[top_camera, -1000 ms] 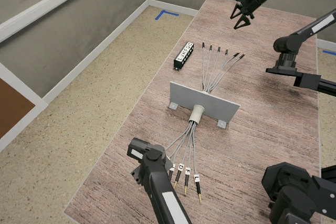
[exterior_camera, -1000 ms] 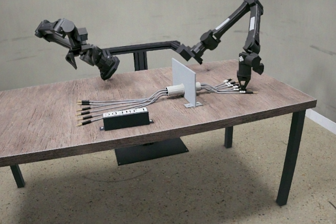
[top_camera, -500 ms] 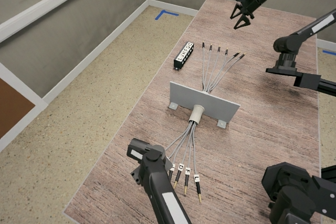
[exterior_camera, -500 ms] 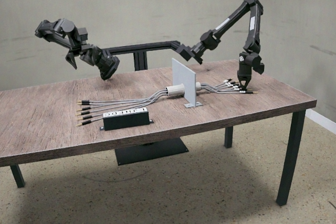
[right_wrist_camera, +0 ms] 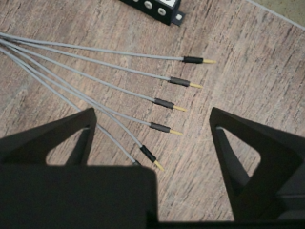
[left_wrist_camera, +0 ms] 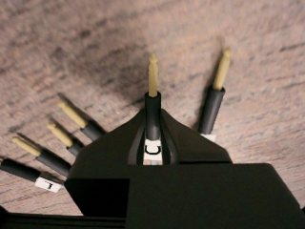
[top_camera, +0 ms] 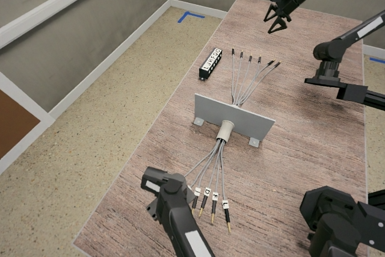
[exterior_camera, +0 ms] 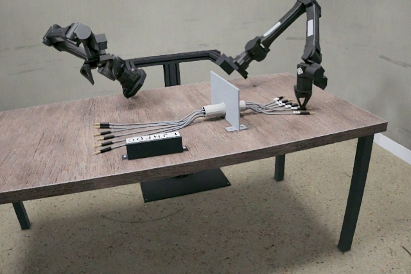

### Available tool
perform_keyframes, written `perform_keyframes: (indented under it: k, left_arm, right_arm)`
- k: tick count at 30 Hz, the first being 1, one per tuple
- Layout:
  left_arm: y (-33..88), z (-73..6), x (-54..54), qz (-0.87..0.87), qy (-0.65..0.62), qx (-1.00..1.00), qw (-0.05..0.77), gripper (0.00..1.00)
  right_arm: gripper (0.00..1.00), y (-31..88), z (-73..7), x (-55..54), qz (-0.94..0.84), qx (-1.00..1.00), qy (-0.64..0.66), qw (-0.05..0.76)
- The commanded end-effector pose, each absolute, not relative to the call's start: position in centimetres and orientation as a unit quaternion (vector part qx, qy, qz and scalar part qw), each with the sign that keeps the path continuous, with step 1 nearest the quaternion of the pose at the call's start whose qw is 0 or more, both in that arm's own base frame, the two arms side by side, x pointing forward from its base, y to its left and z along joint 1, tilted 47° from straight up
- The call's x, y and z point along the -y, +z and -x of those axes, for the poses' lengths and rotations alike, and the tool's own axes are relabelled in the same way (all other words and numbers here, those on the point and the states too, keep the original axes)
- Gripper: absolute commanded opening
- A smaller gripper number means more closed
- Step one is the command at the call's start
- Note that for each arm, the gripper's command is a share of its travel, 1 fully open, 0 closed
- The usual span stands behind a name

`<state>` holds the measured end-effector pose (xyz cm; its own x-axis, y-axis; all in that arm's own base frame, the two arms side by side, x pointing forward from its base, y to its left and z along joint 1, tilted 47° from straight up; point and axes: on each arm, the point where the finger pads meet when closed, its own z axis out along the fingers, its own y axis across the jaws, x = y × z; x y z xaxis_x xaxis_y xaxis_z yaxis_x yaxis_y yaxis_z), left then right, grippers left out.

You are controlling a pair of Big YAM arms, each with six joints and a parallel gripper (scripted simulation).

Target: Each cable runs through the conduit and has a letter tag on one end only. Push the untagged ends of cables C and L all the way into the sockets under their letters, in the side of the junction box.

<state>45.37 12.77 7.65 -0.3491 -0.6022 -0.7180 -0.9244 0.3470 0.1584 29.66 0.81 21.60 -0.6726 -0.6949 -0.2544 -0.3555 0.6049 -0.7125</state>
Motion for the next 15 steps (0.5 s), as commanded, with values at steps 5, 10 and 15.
perform_keyframes:
  k: [5, 10, 15]
  left_arm:
    - [9.4, -46.1, -14.8, 0.498, 0.286, -0.767, 0.285, 0.05]
    - [11.0, -46.0, -15.7, 0.501, 0.286, -0.762, 0.292, 0.05]
    - [10.9, -45.8, -16.4, 0.498, 0.289, -0.767, 0.283, 0.05]
  right_arm:
    - [1.0, 23.1, -30.1, -1.1, 0.295, -0.856, -0.319, 0.279]
    - [1.0, 23.1, -30.1, -1.1, 0.295, -0.856, -0.319, 0.279]
    - [1.0, 23.1, -30.1, -1.1, 0.295, -0.856, -0.319, 0.279]
